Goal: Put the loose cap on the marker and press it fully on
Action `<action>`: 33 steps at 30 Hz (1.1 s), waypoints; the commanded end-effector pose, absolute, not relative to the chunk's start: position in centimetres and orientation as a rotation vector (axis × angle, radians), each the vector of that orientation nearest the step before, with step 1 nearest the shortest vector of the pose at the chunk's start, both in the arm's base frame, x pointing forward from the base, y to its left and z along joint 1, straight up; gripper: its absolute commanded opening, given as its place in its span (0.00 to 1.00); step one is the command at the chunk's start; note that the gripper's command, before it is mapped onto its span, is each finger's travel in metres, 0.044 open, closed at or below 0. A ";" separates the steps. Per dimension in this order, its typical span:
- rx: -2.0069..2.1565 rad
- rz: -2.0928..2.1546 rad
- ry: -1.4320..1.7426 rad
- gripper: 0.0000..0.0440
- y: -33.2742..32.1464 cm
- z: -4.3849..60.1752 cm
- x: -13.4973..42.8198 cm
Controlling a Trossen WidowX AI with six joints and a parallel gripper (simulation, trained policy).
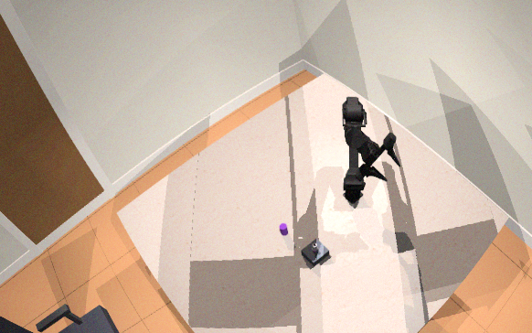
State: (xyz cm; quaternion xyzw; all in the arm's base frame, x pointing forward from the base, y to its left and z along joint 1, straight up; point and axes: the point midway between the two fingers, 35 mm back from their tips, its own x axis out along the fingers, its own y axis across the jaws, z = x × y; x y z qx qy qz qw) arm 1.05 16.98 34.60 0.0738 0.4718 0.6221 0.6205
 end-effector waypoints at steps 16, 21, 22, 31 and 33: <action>0.146 1.326 1.116 0.75 18.1 33.6 5.5; 0.143 1.298 1.125 0.75 18.3 33.2 6.8; 0.142 1.292 1.127 0.75 18.3 33.1 7.0; 0.138 1.241 1.140 0.75 18.3 32.5 9.4; 0.137 1.230 1.143 0.75 18.3 32.4 10.0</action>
